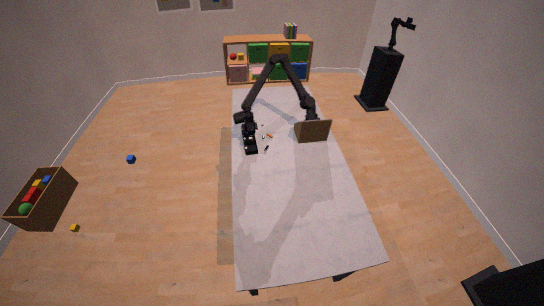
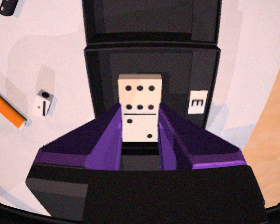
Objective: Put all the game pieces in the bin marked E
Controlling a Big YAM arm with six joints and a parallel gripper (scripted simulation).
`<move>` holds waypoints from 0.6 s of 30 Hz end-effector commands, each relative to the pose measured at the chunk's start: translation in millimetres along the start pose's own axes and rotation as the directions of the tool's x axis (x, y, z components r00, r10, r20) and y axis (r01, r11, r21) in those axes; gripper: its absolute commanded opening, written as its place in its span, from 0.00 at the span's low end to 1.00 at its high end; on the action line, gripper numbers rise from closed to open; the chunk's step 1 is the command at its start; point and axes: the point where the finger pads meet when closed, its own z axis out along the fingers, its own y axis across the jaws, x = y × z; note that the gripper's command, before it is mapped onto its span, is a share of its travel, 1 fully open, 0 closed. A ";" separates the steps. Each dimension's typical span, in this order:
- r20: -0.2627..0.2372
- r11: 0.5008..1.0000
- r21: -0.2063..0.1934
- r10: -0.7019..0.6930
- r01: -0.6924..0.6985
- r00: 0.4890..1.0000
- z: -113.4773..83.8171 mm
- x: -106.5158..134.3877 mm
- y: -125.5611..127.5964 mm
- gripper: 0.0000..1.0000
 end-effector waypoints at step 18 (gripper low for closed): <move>0.004 1.000 0.028 0.004 -0.004 1.000 18.2 1.2 -11.1 0.20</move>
